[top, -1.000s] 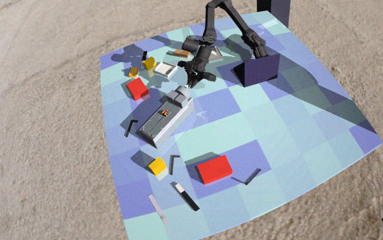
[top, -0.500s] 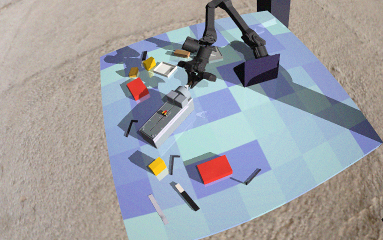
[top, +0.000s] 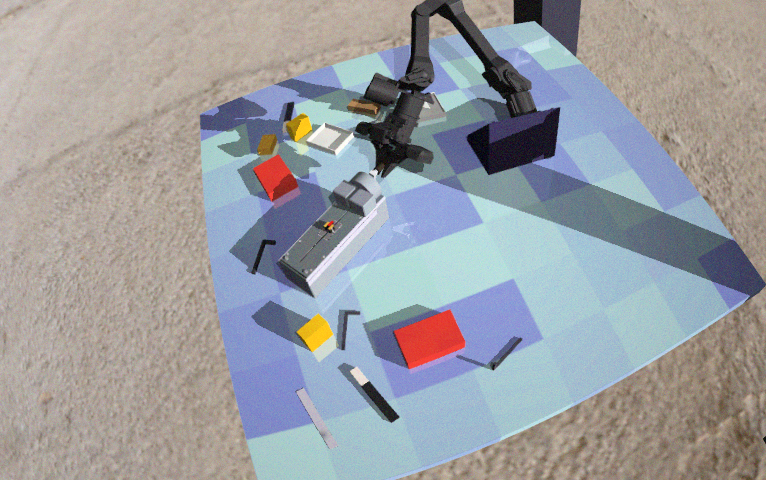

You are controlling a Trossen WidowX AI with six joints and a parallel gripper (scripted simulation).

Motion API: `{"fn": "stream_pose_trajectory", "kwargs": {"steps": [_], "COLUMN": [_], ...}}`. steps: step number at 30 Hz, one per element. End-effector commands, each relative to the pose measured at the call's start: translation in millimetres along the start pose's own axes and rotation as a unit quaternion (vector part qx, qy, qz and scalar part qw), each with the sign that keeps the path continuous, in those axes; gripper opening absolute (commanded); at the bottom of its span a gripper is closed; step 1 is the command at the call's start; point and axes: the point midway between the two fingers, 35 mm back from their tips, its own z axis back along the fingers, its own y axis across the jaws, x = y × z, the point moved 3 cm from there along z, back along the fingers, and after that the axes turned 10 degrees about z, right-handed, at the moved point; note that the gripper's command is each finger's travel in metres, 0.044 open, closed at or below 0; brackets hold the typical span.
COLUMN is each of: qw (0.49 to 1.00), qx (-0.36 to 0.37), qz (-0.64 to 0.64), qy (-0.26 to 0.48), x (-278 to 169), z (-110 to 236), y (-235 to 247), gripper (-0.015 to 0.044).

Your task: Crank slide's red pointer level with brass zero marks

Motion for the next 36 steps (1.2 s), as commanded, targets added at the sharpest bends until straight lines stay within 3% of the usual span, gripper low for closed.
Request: {"fn": "stream_pose_trajectory", "kwargs": {"steps": [1, 36], "qw": [1.000, 1.000], "qx": [0.012, 0.012], "qz": [0.005, 0.005], "qy": [-0.001, -0.001], "x": [-0.5, -1.5], "z": [-1.8, -3.5], "y": [8.3, 11.0], "gripper": [0.0000, 0.0000]}}
